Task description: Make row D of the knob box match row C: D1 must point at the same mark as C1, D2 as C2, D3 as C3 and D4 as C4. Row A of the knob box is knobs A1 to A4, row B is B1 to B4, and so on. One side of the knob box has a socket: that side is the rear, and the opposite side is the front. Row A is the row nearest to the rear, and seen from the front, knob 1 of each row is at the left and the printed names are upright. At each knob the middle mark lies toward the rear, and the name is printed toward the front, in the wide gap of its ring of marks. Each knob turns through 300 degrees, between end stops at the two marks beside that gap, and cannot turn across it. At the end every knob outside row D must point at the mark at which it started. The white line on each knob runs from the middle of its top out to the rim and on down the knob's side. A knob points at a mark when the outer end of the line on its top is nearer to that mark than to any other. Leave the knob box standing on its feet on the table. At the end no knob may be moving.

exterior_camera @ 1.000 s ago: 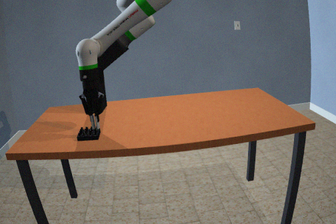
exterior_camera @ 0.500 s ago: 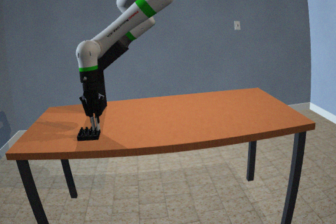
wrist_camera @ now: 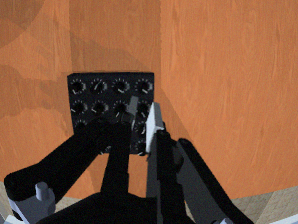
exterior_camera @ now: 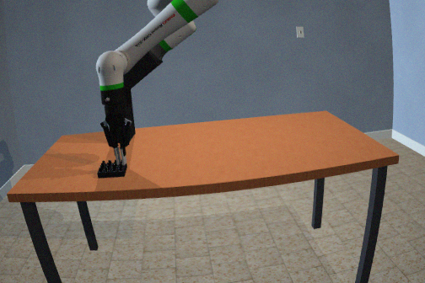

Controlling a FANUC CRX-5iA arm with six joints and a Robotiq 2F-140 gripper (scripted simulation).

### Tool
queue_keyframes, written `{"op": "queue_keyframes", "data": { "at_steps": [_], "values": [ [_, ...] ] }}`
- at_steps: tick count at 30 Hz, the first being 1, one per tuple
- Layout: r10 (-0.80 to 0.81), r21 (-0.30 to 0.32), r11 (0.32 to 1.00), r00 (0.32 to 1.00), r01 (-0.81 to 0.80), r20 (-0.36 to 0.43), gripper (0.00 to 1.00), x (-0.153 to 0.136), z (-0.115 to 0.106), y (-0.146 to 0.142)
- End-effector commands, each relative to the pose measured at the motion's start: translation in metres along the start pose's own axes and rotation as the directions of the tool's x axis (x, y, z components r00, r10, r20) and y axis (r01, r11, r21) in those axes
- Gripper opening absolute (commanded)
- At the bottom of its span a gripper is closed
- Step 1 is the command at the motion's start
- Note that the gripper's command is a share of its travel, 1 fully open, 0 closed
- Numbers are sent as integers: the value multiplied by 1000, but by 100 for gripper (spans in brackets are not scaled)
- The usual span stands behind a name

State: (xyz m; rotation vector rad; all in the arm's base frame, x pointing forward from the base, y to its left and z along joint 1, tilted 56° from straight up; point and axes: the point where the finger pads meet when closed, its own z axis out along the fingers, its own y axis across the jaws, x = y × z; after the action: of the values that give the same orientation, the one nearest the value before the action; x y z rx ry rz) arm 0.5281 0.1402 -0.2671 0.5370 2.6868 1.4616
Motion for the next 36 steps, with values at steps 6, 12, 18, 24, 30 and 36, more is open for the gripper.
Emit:
{"op": "queue_keyframes", "data": {
  "at_steps": [6, 12, 18, 24, 30, 36],
  "values": [
    [0, 0, 1000, 1000, 0, 0, 12, 0, 0, 0],
    [0, 0, 1000, 1000, 0, 0, 12, 0, 0, 0],
    [0, 0, 1000, 1000, 0, 0, 12, 0, 0, 0],
    [0, 0, 1000, 1000, 0, 0, 5, 0, 0, 0],
    [0, 0, 1000, 1000, 0, 0, 5, 0, 0, 0],
    [0, 0, 1000, 1000, 0, 0, 5, 0, 0, 0]
  ]
}}
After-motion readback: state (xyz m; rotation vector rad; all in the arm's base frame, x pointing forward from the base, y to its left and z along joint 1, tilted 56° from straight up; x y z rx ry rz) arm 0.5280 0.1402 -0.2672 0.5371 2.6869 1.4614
